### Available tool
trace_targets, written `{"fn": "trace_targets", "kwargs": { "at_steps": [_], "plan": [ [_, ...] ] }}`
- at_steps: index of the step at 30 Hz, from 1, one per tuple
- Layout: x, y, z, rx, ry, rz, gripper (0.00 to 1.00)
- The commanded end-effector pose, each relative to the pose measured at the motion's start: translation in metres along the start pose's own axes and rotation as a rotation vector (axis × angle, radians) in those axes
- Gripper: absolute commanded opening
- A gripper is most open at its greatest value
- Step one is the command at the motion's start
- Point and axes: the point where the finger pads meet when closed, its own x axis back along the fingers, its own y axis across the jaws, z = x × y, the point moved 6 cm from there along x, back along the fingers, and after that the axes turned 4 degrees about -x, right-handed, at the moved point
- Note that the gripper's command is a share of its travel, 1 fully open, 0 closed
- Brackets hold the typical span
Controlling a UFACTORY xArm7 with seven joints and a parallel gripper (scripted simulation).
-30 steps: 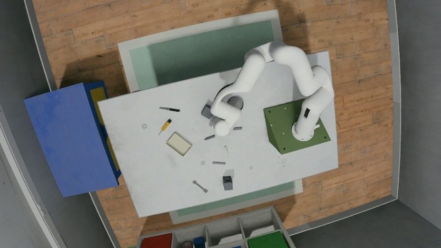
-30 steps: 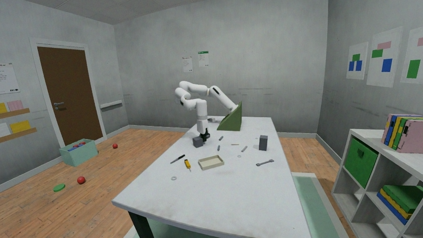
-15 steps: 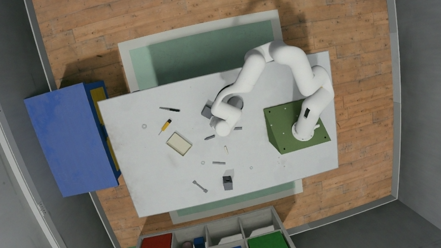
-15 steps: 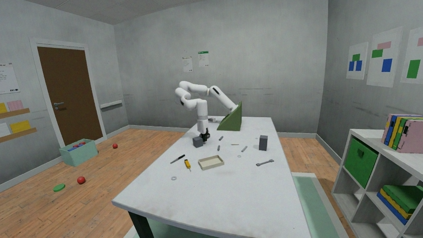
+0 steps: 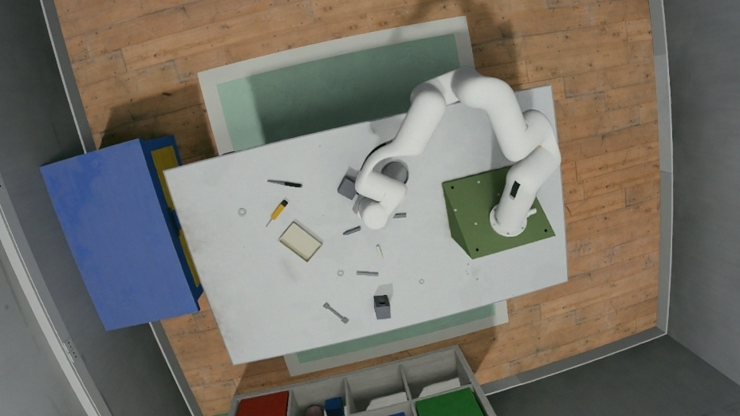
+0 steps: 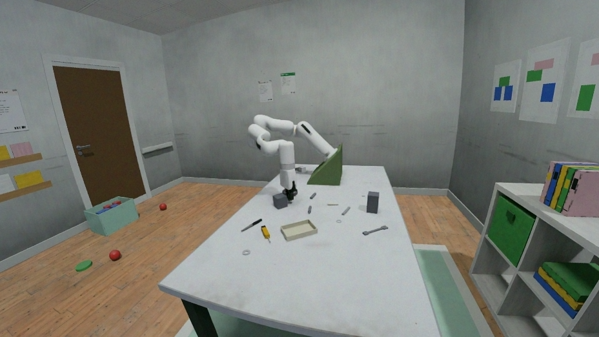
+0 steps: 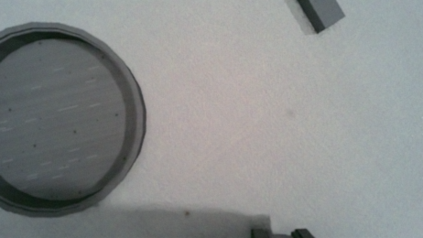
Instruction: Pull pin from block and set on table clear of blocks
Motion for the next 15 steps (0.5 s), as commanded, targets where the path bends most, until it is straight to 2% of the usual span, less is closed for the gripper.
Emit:
{"fn": "trace_targets", "kwargs": {
  "at_steps": [1, 15],
  "plan": [
    [0.0023, 0.0013, -0.0004, 0.001, -0.003, -0.004, 0.0],
    [0.001, 0.0002, 0.0091, 0.0, 0.0, -0.003, 0.0]
  ]
}}
